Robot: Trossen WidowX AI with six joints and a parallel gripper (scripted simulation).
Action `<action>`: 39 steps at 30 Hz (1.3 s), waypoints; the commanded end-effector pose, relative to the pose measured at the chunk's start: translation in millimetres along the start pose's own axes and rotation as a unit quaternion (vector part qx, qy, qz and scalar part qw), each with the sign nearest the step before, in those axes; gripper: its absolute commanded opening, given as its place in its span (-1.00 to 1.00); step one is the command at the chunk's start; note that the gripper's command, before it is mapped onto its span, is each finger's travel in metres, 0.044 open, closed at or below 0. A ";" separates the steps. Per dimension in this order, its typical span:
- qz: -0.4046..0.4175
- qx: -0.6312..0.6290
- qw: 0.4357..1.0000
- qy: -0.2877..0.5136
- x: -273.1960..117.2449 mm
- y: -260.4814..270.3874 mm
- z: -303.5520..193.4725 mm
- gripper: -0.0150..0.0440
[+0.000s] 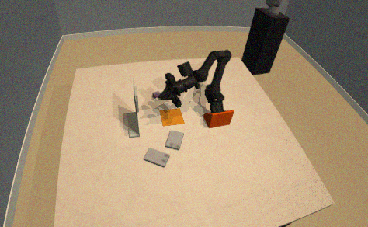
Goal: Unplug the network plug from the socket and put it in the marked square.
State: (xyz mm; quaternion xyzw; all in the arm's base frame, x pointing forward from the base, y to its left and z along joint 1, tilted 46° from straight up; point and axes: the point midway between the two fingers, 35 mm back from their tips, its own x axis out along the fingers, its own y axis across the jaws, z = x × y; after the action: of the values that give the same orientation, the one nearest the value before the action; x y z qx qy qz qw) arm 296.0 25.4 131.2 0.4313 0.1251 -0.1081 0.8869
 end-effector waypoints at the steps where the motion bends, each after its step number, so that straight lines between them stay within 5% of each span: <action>1: -0.057 0.034 0.998 -0.004 2.9 -15.9 -4.2 -0.49; 21: -0.267 0.113 0.951 -0.105 -16.5 -80.8 -6.4 -0.49; 39: -0.332 0.096 0.902 -0.260 -50.3 -99.1 18.3 -0.49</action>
State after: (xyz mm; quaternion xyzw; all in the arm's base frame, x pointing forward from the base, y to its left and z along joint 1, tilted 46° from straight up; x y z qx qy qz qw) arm 224.2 -41.6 78.0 0.4182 0.0430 -0.5033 0.7550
